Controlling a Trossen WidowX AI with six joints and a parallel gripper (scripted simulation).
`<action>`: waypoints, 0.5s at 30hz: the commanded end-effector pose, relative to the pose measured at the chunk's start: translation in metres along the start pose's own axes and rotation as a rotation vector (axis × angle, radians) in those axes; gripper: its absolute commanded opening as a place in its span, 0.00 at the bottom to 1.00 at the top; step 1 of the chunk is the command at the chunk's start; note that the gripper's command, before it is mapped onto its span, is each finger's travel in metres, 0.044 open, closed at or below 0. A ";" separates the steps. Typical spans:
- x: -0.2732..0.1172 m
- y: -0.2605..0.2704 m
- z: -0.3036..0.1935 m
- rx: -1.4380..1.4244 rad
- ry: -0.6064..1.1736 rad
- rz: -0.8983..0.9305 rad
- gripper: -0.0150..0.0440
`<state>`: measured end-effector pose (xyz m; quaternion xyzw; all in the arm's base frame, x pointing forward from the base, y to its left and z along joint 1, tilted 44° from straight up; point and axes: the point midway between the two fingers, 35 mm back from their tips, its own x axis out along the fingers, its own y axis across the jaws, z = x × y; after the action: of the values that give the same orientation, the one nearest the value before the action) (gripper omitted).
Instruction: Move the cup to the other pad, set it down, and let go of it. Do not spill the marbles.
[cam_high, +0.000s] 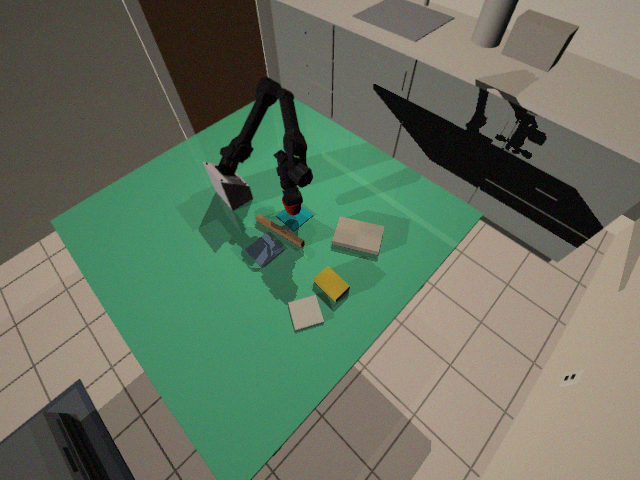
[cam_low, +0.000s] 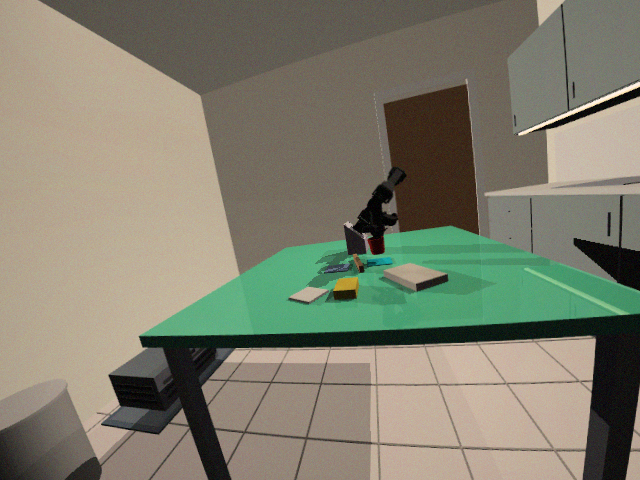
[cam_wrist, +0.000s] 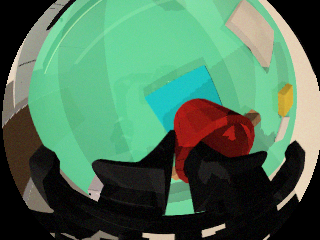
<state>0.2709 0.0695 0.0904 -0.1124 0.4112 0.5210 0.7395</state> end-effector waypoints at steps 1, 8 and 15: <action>0.006 0.001 0.000 0.004 0.001 0.004 0.25; 0.016 0.001 0.000 0.004 0.001 0.004 0.25; 0.025 0.002 0.000 0.004 0.000 0.005 0.25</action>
<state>0.2733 0.0847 0.0772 -0.1118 0.4090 0.5218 0.7403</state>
